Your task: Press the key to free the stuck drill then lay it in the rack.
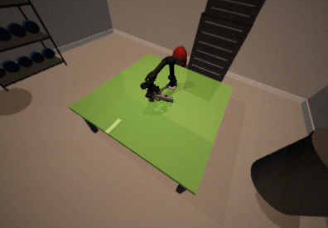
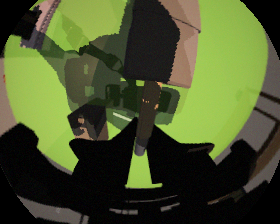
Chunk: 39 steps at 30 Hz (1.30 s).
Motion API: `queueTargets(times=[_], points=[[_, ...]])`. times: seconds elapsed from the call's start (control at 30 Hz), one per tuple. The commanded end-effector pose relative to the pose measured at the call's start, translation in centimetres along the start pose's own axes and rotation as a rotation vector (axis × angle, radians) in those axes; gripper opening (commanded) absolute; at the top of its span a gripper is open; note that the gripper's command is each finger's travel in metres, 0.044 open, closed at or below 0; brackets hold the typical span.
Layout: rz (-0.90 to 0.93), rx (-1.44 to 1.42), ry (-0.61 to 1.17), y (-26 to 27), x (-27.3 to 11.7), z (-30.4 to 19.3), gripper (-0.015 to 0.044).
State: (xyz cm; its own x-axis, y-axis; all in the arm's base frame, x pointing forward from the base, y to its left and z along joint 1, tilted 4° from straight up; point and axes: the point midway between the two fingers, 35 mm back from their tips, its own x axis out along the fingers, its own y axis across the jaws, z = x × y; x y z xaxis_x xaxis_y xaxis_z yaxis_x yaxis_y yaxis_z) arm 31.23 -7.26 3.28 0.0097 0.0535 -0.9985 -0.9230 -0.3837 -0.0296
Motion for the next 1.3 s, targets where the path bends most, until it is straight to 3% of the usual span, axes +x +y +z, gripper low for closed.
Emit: queueTargets(times=[0.0, 1.27], points=[[0.0, 0.001, 0.001, 0.0, -0.1, -0.2, 0.0], [0.0, 0.001, 0.004, 0.0, -0.4, -5.2, 0.0]])
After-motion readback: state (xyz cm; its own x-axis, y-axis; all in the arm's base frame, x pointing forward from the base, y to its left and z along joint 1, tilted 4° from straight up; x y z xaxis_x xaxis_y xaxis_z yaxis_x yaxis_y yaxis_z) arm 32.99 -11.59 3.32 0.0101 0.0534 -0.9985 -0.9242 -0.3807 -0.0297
